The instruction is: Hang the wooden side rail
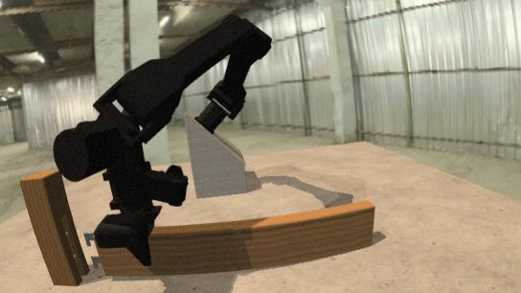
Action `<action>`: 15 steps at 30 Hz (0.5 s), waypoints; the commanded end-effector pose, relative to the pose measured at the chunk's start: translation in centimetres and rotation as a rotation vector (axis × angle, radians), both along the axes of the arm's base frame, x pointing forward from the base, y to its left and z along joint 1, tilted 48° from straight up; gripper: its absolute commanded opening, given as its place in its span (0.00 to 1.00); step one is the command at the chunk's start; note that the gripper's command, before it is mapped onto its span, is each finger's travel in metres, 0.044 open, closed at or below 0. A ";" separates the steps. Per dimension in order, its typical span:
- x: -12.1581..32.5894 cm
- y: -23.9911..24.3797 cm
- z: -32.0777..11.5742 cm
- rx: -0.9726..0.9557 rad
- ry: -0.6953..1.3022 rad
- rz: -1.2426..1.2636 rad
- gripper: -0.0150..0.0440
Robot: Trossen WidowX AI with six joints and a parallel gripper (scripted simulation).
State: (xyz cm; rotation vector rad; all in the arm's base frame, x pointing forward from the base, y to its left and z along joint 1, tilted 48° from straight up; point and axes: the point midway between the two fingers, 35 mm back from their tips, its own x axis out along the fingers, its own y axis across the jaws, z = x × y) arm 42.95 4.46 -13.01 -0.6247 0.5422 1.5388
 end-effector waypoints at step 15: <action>0.4 -0.8 0.6 0.000 -0.017 -0.007 0.25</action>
